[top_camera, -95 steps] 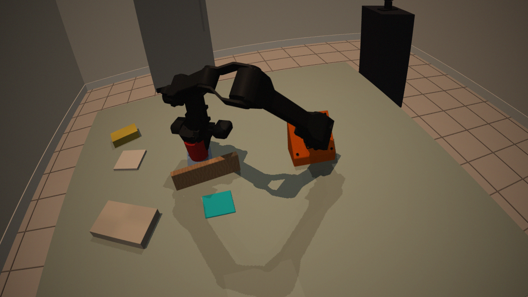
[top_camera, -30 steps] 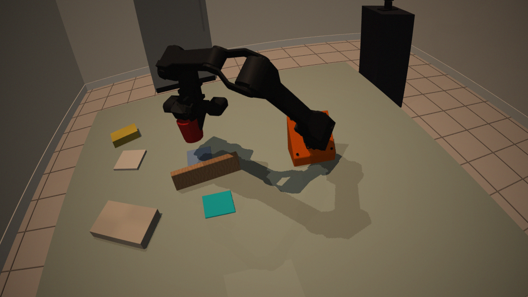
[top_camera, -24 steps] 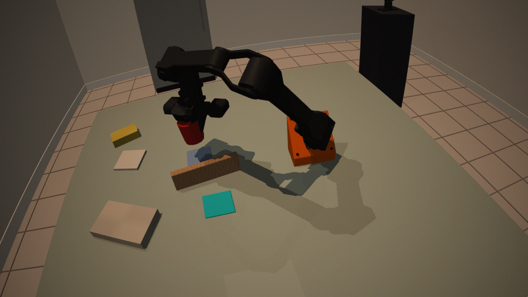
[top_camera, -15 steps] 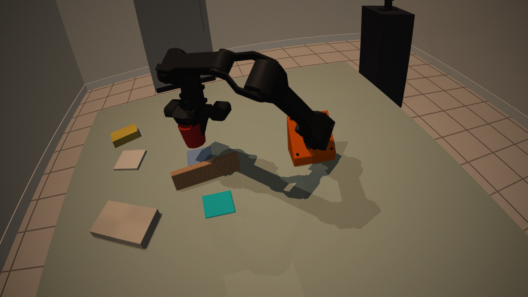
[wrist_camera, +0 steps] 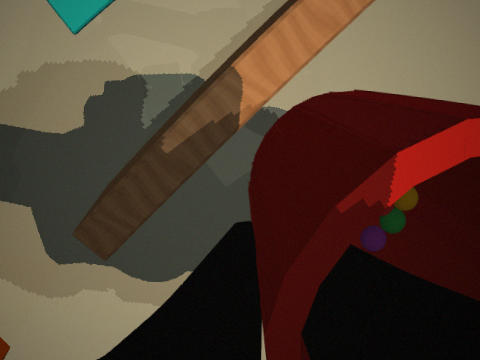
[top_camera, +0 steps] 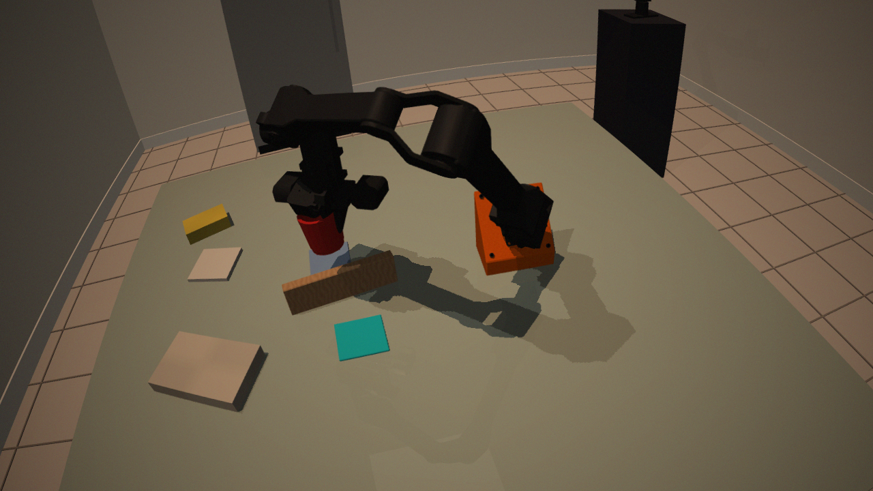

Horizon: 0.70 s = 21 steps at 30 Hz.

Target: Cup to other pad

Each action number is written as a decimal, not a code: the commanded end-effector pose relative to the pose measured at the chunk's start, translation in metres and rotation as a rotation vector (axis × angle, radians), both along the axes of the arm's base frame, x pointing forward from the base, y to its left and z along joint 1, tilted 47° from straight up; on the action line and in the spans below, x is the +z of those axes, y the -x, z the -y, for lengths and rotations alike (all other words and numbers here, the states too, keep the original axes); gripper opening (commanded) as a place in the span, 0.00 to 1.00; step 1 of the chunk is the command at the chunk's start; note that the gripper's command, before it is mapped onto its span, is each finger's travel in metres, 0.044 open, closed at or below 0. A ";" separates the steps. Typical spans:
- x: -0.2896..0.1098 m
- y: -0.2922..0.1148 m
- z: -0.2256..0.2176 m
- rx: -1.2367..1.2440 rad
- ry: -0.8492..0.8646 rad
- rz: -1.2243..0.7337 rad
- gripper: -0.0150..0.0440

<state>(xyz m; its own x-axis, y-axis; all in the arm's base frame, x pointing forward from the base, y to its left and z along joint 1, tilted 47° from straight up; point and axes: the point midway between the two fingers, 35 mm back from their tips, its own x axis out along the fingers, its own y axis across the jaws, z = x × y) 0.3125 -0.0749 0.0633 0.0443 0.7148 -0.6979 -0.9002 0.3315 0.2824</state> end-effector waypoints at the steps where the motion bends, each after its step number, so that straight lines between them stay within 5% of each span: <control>1: 0.008 0.002 -0.007 -0.005 -0.006 -0.002 0.25; 21: 0.040 0.013 -0.037 -0.005 -0.008 -0.003 0.25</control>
<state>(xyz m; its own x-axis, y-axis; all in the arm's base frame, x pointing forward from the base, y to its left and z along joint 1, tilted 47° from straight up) 0.3018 -0.0438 0.0968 0.0439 0.7159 -0.6969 -0.9000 0.3312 0.2835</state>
